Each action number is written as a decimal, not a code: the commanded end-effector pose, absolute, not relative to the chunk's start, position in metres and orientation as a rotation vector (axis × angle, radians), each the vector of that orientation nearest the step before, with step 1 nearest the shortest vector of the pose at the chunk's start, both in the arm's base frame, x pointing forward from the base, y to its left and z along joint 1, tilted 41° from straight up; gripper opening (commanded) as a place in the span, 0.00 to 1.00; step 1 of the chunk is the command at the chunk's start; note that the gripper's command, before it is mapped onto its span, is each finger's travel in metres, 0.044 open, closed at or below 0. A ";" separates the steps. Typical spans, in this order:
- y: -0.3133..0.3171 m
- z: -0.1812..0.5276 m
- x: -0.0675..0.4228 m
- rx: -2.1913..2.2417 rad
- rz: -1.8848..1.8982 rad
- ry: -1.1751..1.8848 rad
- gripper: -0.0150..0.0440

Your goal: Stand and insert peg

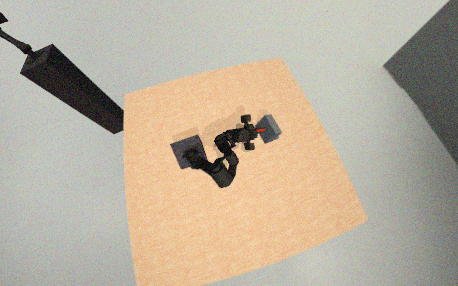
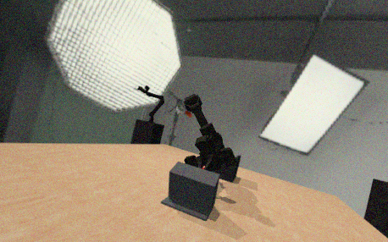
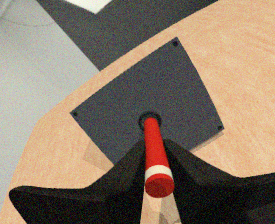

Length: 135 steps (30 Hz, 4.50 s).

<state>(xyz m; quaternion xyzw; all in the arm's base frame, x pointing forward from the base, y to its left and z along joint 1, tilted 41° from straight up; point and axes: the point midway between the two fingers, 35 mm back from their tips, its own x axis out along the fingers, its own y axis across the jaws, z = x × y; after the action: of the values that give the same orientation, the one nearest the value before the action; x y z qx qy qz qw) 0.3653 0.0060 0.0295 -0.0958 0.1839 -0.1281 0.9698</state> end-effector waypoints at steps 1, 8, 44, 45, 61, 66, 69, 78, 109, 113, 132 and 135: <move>0.007 0.031 0.368 -0.190 -0.255 0.363 0.25; 0.007 0.031 0.369 -0.190 -0.255 0.363 0.25; 0.005 0.027 0.376 -0.191 -0.255 0.363 0.25; 0.004 0.027 0.377 -0.191 -0.255 0.363 0.25; 0.003 0.025 0.380 -0.191 -0.255 0.363 0.25; 0.003 0.024 0.382 -0.191 -0.255 0.362 0.25; 0.002 0.024 0.382 -0.191 -0.255 0.362 0.25; 0.001 0.023 0.385 -0.191 -0.255 0.362 0.25; 0.000 0.022 0.392 -0.191 -0.255 0.362 0.25; 0.000 0.022 0.393 -0.191 -0.255 0.362 0.25; -0.001 0.021 0.391 -0.187 -0.262 0.366 0.61; -0.001 0.021 0.391 -0.187 -0.262 0.366 0.74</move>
<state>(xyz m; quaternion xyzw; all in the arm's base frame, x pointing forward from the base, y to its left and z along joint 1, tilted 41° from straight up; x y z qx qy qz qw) 0.3909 -0.0009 0.0210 -0.0924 0.1812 -0.1295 0.9705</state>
